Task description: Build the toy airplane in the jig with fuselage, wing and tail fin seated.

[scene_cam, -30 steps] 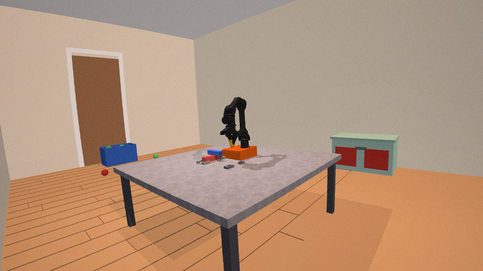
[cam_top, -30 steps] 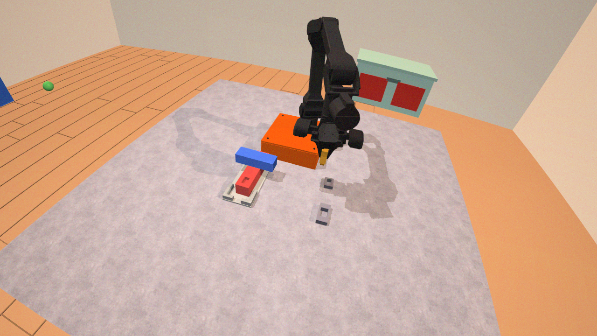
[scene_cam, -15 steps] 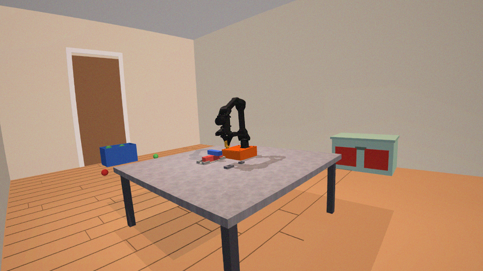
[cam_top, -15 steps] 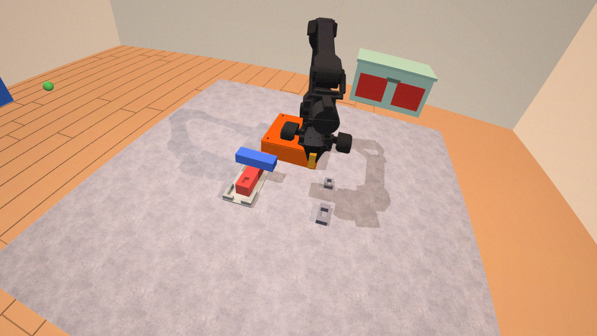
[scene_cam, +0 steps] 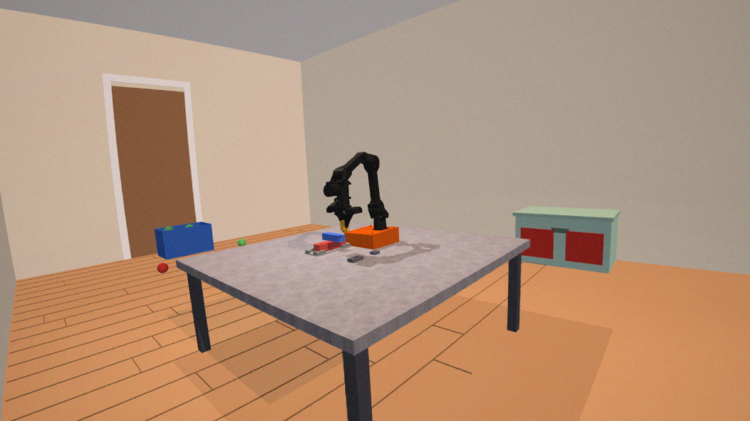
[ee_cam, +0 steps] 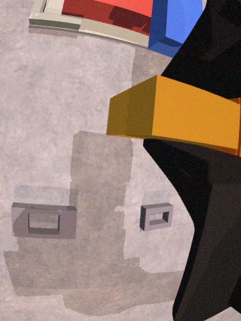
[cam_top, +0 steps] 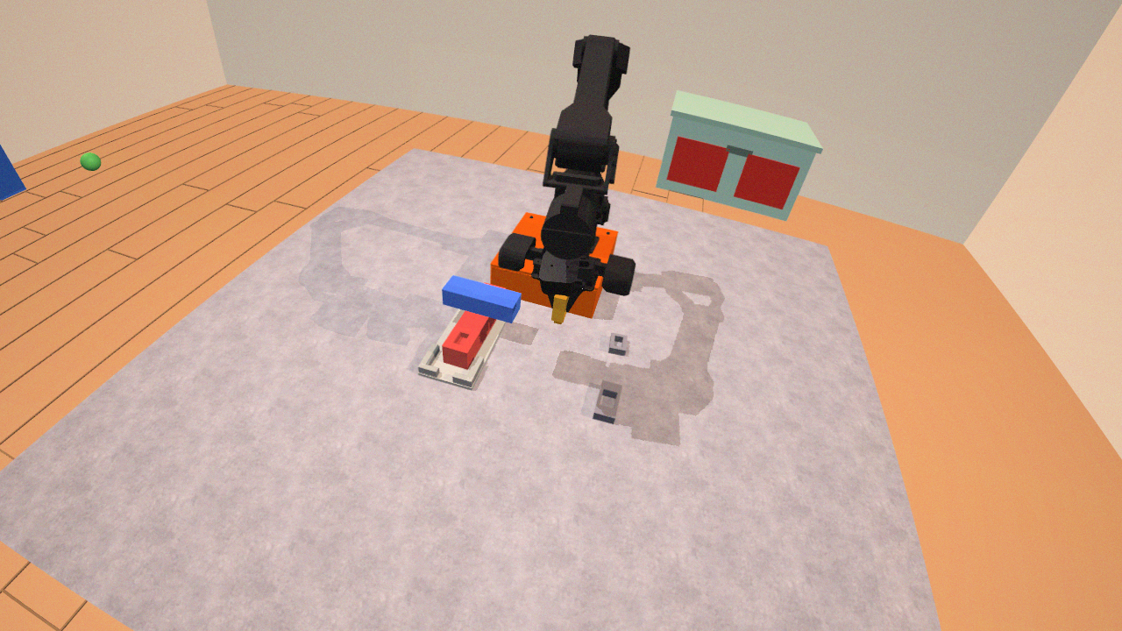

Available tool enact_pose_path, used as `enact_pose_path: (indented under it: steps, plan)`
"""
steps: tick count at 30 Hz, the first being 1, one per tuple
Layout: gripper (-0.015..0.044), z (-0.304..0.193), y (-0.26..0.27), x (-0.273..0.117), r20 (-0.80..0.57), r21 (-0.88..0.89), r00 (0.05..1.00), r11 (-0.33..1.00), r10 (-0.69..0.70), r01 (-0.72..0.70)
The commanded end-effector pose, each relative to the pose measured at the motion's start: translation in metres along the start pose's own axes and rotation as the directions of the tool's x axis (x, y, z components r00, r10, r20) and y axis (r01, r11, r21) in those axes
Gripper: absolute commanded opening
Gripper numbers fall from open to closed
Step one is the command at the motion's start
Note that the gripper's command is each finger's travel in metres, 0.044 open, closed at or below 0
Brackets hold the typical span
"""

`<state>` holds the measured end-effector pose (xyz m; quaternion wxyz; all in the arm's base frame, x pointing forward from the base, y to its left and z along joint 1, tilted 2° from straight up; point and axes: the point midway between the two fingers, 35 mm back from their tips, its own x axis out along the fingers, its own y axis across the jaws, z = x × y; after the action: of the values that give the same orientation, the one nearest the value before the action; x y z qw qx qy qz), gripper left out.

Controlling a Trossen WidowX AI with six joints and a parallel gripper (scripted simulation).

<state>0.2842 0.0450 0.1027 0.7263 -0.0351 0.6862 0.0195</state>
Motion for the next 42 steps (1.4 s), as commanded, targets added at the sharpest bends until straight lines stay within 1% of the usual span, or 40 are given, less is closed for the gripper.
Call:
enact_pose_path:
  steps: [1,20,42]
  plan:
    - [0.0000,0.006,-0.010,0.003,-0.001,0.001,1.000,1.000,0.004,-0.004]
    - [0.0000,0.022,-0.061,0.012,-0.003,0.021,1.000,1.000,-0.004,0.004]
    - [0.0000,0.027,-0.125,0.025,-0.007,0.035,1.000,0.999,-0.013,0.013]
